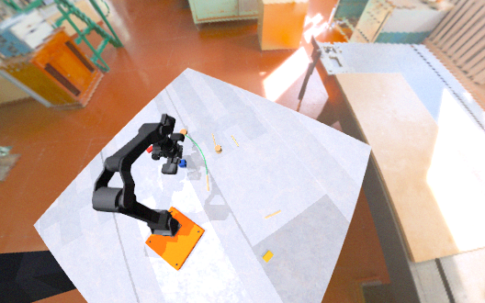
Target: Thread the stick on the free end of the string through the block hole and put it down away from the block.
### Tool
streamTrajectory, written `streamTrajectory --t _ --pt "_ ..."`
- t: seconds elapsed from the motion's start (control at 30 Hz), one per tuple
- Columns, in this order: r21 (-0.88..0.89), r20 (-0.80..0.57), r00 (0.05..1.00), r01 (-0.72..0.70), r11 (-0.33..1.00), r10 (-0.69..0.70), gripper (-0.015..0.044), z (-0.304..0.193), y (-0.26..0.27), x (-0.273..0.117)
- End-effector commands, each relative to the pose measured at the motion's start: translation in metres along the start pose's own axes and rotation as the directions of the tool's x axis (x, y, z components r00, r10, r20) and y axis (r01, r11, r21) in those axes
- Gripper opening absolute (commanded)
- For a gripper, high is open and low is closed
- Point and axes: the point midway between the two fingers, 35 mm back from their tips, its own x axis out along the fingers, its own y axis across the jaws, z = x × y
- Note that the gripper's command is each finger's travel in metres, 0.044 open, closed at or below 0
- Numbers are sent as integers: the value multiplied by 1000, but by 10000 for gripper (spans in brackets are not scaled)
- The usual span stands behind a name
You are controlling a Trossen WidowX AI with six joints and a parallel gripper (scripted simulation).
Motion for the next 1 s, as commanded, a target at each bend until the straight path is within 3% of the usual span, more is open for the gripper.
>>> streamTrajectory --t 0.0,0.43,0.5,0.57,0.73,0.87,0.97 --pt "0 0 1000 0 1000 0 6 0 0 0" --pt "0 0 1000 0 1000 0 0 0 0 0" --pt "73 0 1000 0 997 0 53 -2 0 0" --pt "270 -1 1000 0 963 0 105 -9 2 0" --pt "735 -4 1000 2 678 0 236 -26 6 0" --pt "954 -5 1000 5 299 0 341 -39 10 -1" --pt "1000 -7 1000 7 -27 1 420 -49 14 -1"
